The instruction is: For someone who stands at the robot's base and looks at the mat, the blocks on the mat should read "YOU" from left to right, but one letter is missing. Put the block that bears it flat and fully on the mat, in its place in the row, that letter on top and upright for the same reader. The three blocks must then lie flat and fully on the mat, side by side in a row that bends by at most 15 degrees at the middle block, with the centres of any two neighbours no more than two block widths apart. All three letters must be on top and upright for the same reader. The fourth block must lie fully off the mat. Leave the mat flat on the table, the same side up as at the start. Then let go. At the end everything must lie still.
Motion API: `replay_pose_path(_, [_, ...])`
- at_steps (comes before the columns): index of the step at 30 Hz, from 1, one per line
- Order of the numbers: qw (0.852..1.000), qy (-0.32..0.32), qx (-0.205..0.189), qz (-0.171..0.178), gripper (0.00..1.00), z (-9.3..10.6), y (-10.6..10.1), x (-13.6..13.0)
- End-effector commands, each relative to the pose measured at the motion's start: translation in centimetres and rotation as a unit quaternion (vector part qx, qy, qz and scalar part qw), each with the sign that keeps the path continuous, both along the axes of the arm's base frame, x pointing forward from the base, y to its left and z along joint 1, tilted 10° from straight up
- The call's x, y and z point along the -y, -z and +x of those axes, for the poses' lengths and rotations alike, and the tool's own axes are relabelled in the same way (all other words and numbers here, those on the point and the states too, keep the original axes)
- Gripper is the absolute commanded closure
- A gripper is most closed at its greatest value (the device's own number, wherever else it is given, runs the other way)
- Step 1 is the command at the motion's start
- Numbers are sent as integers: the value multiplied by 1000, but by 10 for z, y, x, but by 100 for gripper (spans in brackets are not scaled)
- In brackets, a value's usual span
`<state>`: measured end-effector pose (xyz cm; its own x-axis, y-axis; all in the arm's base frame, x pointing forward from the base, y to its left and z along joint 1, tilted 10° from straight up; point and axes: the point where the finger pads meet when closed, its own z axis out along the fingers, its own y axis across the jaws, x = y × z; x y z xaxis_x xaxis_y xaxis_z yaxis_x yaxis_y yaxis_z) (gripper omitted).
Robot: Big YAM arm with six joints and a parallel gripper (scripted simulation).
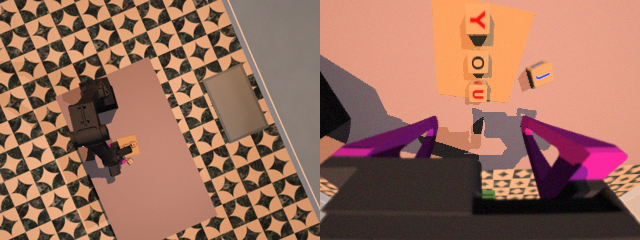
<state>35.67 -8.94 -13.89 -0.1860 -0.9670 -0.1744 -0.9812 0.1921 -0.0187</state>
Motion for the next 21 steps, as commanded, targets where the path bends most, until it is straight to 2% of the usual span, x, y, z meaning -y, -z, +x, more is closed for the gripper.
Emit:
replay_pose_path(1, [1000, 1, 13, -3, 0, 6, -23, 12])
replay_pose_path(4, [1000, 1, 13, -4, 0, 6, -40, 15])
replay_pose_path(8, [1000, 1, 26, -9, 0, 18, -69, 24])
replay_pose_path(12, [1000, 1, 26, -9, 0, 17, -87, 28])
replay_pose_path(15, [1000, 1, 27, -10, 0, 17, -91, 28])
replay_pose_path(16, [1000, 1, 10, -3, 0, 10, -80, 26])
replay_pose_path(18, [1000, 1, -2, 2, 0, -3, -77, 21])
replay_pose_path(21, [1000, 1, 13, -4, 0, 3, -89, 24])
